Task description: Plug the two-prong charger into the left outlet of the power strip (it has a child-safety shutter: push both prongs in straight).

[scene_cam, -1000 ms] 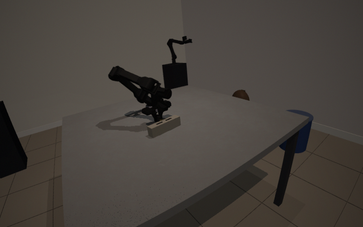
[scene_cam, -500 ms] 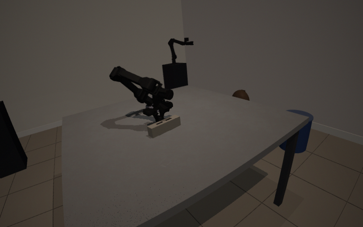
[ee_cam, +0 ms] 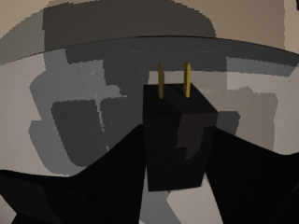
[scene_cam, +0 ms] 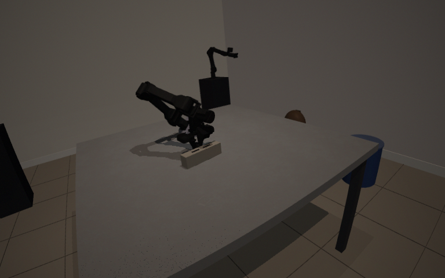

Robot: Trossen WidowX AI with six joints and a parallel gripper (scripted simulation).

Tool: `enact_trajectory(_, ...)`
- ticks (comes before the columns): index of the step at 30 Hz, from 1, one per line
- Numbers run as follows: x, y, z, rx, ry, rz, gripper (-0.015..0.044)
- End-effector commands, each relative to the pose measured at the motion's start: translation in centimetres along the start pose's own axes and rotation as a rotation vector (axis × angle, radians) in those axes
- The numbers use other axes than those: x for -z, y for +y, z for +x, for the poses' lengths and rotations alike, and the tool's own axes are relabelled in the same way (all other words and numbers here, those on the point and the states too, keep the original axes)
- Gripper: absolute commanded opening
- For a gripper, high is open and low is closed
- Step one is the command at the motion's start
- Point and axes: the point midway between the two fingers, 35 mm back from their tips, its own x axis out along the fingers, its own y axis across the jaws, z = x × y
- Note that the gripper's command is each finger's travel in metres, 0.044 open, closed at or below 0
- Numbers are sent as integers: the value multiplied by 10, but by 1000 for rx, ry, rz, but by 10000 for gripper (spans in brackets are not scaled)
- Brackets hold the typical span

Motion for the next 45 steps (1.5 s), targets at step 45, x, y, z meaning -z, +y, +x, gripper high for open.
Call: enact_trajectory(45,-10,-1,-1,5,0,5,0)
